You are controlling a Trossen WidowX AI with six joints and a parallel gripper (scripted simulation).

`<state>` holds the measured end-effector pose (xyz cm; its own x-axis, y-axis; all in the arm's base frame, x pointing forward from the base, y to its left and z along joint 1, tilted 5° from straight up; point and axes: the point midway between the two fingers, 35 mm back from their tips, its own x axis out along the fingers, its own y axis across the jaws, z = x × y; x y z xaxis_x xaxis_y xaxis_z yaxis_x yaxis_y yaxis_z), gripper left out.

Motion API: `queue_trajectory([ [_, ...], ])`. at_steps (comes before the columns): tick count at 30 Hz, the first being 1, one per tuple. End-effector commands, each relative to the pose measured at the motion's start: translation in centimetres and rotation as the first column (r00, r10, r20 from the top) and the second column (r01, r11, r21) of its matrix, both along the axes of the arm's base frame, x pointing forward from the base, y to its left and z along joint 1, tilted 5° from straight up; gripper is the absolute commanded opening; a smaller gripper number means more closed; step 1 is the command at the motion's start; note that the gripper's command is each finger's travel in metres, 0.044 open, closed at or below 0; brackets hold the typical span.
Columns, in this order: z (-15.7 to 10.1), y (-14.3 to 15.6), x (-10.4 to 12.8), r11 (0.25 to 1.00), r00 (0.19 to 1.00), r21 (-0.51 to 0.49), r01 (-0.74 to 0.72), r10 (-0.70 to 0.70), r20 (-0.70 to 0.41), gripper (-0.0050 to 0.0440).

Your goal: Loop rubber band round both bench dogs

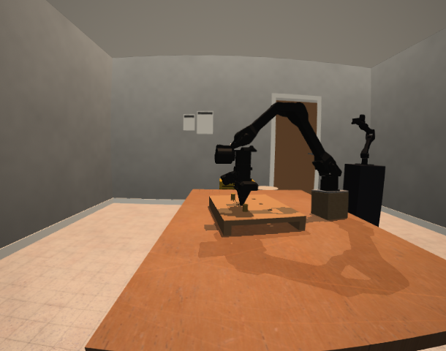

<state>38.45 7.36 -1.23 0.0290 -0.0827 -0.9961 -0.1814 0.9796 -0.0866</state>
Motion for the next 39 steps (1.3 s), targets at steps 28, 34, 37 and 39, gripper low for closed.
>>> queue_trajectory([
  [28,2.5,0.9,0.2,0.97,0.999,0.244,-0.005,0.013,-0.03,-0.005],
  [34,3.1,0.8,0.2,0.954,0.999,0.299,-0.005,0.016,-0.035,-0.005],
  [37,3.6,0.7,0.3,0.942,0.999,0.335,-0.005,0.018,-0.036,-0.005],
  [39,3.9,0.6,0.4,0.939,0.999,0.344,-0.007,0.018,-0.03,-0.005],
])
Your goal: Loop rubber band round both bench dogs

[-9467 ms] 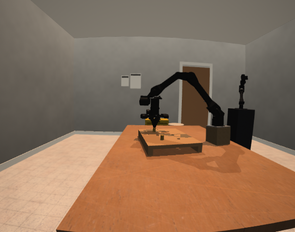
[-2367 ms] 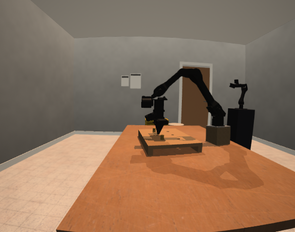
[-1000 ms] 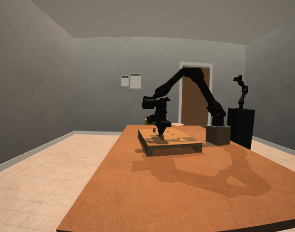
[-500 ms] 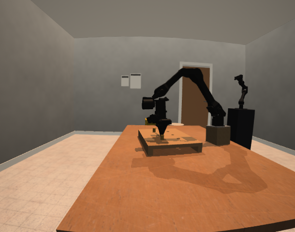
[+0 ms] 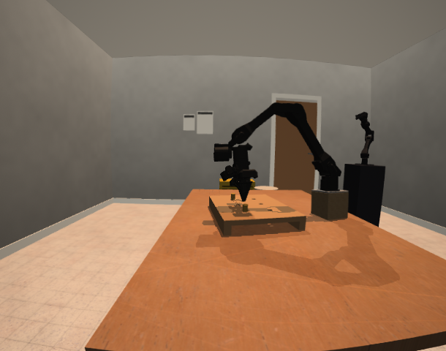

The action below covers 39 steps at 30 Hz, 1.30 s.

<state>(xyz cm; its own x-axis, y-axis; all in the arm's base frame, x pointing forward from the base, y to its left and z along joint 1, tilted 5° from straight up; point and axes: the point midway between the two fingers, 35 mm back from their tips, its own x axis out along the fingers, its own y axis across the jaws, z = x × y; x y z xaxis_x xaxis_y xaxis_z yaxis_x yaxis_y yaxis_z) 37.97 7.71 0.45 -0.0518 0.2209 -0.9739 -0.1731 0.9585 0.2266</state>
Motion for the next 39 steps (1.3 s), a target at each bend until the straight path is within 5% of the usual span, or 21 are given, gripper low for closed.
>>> queue_trajectory([
  [1,2.4,0.3,0.9,0.999,0.998,0.046,-0.008,0.005,0.055,-0.005],
  [39,1.7,3.3,0.0,0.999,0.999,0.047,-0.008,0.006,0.043,-0.005],
])
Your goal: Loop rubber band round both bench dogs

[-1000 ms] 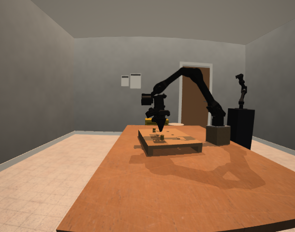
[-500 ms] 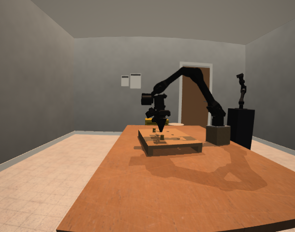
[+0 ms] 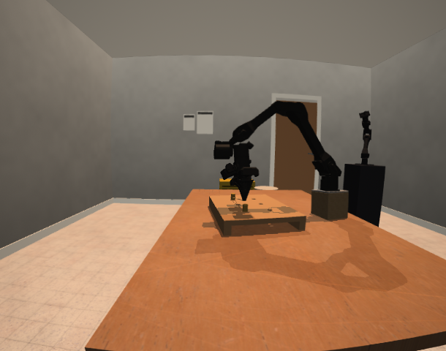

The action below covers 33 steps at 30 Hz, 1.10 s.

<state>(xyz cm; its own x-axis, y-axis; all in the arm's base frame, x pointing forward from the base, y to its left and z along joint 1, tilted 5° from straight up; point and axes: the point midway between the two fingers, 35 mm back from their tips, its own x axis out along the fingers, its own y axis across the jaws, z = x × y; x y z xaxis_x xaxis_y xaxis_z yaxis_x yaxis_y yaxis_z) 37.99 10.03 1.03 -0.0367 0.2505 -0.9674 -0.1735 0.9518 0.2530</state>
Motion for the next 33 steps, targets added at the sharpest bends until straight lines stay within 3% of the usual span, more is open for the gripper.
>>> queue_trajectory([
  [1,1.1,1.1,0.0,1.0,1.0,0.016,-0.01,0.009,0.029,-0.005],
  [33,0.9,3.8,-0.9,1.0,1.0,0.019,-0.01,0.009,0.028,-0.005],
])
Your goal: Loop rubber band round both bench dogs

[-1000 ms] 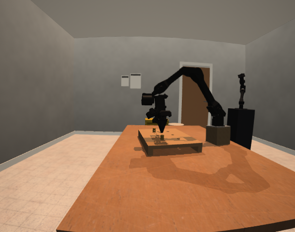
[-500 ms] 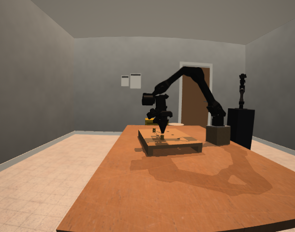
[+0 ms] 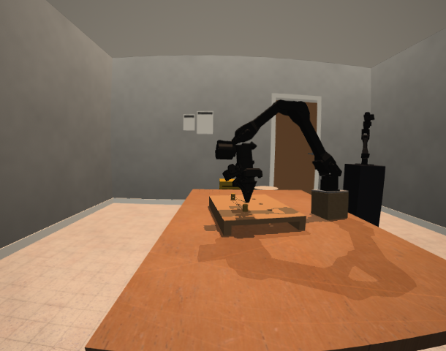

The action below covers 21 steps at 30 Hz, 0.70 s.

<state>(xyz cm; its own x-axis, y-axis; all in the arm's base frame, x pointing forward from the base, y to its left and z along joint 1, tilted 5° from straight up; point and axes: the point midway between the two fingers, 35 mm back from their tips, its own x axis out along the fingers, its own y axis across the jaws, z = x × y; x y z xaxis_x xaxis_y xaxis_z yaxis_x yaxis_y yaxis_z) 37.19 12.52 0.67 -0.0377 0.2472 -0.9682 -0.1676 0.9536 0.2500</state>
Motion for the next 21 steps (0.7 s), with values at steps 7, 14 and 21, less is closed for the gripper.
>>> queue_trajectory([
  [7,1.54,1.52,-0.32,1.0,0.999,0.024,-0.014,0.013,0.035,-0.005],
  [14,1.21,1.52,-0.32,1.0,1.0,0.022,-0.016,0.015,0.027,-0.005],
  [21,1.21,1.38,-0.09,1.0,0.999,0.019,-0.014,0.014,0.031,-0.005],
])
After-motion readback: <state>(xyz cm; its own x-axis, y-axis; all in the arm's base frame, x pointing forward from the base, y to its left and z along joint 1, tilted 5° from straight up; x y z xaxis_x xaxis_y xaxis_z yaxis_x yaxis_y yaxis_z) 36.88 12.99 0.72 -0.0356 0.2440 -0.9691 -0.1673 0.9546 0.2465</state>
